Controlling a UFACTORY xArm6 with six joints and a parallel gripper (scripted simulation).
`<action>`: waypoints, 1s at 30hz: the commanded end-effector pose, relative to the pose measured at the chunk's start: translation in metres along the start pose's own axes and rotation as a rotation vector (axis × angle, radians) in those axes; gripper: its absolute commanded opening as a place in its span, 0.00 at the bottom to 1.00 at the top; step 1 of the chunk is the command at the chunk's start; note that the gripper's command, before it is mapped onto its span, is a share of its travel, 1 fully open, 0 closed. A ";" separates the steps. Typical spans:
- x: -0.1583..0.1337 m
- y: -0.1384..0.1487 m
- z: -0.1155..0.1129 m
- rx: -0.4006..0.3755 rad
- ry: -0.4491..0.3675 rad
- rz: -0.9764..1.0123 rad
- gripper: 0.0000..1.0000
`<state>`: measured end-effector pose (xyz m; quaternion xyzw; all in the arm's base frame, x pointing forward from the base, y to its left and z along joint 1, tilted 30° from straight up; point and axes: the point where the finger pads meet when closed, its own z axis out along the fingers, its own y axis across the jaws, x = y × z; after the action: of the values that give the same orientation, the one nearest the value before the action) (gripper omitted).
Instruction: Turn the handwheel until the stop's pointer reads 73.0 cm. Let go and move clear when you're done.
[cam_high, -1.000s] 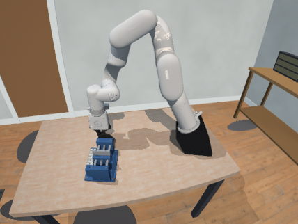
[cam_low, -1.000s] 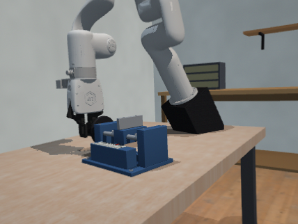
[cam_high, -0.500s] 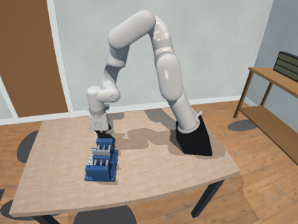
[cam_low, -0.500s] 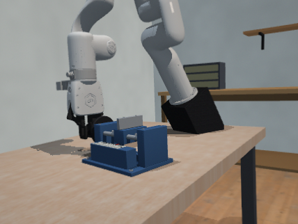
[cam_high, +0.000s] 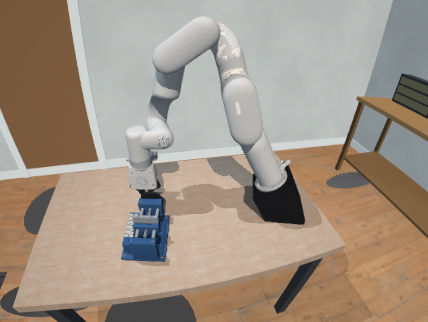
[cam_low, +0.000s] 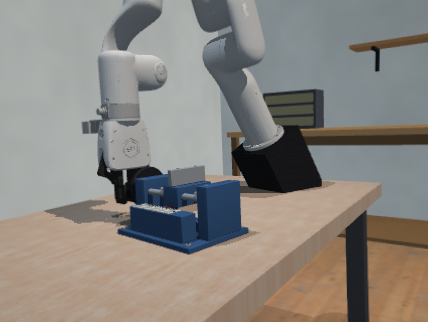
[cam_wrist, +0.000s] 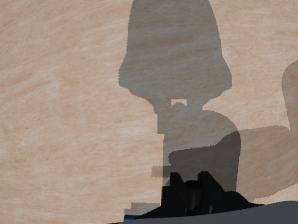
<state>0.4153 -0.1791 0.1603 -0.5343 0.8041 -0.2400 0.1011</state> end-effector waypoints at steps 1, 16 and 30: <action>0.000 0.001 0.002 0.000 0.001 0.000 0.06; 0.000 0.008 0.011 0.000 0.001 0.000 0.06; 0.000 0.018 0.017 0.000 0.001 0.000 0.06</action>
<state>0.4077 -0.1780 0.1373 -0.5349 0.8046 -0.2380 0.0995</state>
